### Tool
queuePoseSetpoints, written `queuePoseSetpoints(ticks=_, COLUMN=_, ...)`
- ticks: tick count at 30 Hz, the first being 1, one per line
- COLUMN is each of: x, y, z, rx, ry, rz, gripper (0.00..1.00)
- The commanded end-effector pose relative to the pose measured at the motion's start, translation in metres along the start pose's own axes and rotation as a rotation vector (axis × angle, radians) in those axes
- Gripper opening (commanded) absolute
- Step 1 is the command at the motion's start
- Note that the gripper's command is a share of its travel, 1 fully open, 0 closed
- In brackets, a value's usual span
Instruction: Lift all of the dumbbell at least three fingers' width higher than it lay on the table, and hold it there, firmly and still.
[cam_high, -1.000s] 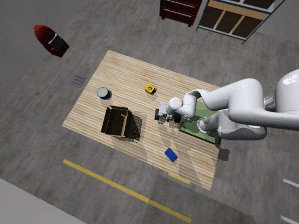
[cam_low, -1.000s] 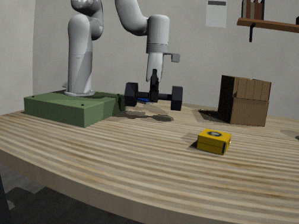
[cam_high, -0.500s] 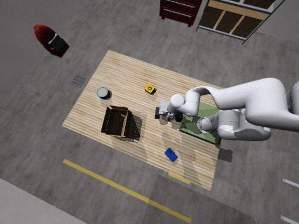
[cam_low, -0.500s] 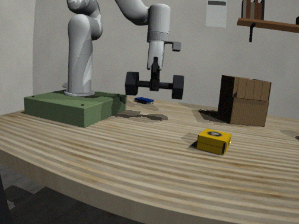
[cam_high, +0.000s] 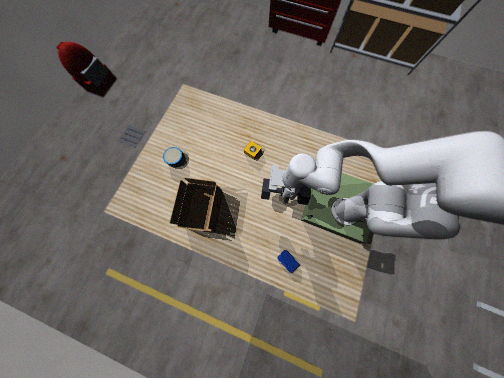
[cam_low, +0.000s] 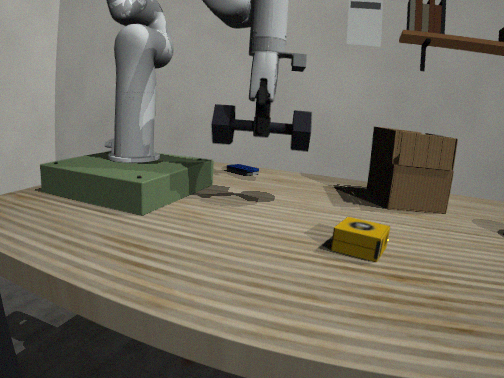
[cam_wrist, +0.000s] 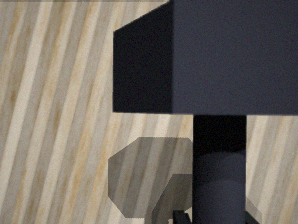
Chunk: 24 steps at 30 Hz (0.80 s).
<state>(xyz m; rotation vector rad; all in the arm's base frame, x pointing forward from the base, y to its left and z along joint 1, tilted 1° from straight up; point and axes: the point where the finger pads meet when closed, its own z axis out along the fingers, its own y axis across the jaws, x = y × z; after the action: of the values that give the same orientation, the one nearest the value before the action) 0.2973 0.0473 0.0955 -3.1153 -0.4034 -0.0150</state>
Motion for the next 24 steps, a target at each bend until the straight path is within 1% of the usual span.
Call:
queuePoseSetpoints(ticks=1, x=0.0005, y=-0.0001, z=-0.01, rx=0.0, ry=0.003, rz=0.0, gripper=0.0)
queuePoseSetpoints(ticks=11, x=0.0001, y=-0.0002, z=-0.0151, rx=0.0, ry=0.003, rz=0.0, gripper=0.0)
queuePoseSetpoints(ticks=24, x=0.0, y=-0.0002, z=-0.0155, rx=0.0, ry=0.003, rz=0.0, gripper=0.0)
